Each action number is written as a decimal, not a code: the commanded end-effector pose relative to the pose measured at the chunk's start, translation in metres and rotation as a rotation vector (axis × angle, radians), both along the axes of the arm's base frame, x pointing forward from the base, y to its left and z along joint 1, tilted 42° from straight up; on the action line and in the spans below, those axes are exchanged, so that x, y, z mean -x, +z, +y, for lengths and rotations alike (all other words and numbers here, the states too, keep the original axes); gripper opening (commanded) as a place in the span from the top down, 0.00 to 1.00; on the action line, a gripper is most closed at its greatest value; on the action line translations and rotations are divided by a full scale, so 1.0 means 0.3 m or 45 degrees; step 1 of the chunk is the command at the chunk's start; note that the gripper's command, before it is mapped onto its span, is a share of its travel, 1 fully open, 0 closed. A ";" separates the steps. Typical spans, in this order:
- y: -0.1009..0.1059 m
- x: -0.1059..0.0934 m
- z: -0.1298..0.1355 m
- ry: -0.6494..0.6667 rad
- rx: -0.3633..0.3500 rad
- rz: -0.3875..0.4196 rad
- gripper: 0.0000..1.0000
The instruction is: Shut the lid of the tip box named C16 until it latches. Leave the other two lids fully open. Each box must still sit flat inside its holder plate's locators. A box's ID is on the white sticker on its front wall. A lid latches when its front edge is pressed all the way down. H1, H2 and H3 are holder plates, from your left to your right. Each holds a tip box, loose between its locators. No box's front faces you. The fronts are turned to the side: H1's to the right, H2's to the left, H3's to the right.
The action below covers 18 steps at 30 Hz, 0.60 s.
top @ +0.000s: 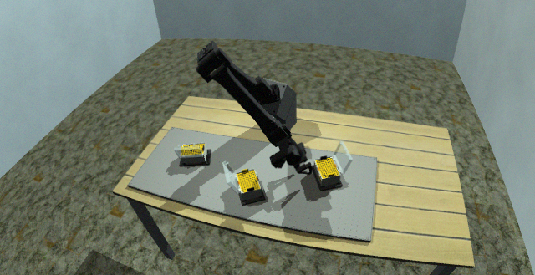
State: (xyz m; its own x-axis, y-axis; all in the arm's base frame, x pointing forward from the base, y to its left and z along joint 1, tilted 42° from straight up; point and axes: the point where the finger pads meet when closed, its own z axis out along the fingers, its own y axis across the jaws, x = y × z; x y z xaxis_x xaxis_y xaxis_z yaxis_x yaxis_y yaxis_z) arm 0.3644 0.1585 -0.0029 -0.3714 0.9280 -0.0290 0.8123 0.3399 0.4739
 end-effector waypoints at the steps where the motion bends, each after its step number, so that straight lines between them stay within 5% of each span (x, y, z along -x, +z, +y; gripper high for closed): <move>1: 0.070 -0.038 0.049 0.049 -0.029 -0.079 0.00; 18: 0.051 -0.029 0.043 0.046 -0.019 -0.055 0.00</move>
State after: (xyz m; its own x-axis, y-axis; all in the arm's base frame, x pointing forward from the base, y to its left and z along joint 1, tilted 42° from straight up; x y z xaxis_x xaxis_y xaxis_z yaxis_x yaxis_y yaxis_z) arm 0.3662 0.1594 0.0022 -0.3767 0.9258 -0.0315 0.8032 0.3434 0.4868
